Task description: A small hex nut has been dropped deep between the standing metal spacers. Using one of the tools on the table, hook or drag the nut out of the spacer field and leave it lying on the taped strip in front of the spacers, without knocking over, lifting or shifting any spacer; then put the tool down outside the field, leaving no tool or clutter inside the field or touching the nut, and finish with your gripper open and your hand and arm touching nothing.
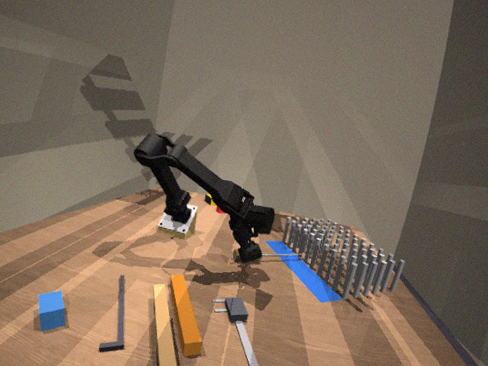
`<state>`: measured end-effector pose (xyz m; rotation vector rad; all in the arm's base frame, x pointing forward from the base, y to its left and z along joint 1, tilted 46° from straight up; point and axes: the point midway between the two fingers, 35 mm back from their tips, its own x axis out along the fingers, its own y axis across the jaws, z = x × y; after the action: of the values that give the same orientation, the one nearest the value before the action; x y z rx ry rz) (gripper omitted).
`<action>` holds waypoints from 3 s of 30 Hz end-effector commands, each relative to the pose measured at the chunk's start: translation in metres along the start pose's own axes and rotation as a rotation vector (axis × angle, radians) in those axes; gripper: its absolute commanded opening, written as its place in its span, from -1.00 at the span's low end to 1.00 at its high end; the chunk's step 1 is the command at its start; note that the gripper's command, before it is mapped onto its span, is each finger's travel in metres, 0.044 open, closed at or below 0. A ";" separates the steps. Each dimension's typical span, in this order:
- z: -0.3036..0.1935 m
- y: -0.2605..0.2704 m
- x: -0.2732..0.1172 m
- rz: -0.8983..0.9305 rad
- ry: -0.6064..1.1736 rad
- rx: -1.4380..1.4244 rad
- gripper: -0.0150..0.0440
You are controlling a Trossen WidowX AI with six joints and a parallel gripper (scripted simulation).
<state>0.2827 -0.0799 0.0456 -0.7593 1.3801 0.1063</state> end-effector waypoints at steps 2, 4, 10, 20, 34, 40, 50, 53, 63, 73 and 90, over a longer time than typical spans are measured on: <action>-0.004 0.000 -0.002 0.000 0.000 -0.002 -0.49; -0.005 0.000 -0.003 0.000 0.000 -0.002 -0.49; -0.008 0.000 -0.004 0.000 0.001 -0.002 -0.49; -0.006 0.001 -0.008 -0.001 0.000 -0.001 -0.49; 0.001 0.003 -0.017 -0.003 -0.001 0.001 -0.49; 0.003 0.004 -0.020 -0.003 -0.001 0.001 -0.49; -0.021 0.007 -0.038 -0.004 -0.001 0.000 -0.49; -0.030 0.009 -0.043 -0.003 0.001 -0.003 -0.49; -0.013 0.014 -0.070 0.006 -0.001 -0.001 -0.49; 0.012 0.027 -0.115 0.010 0.000 -0.001 -0.49; 0.050 0.054 -0.138 0.033 -0.026 -0.044 -0.49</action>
<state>0.2597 0.0237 0.1526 -0.7681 1.3745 0.1430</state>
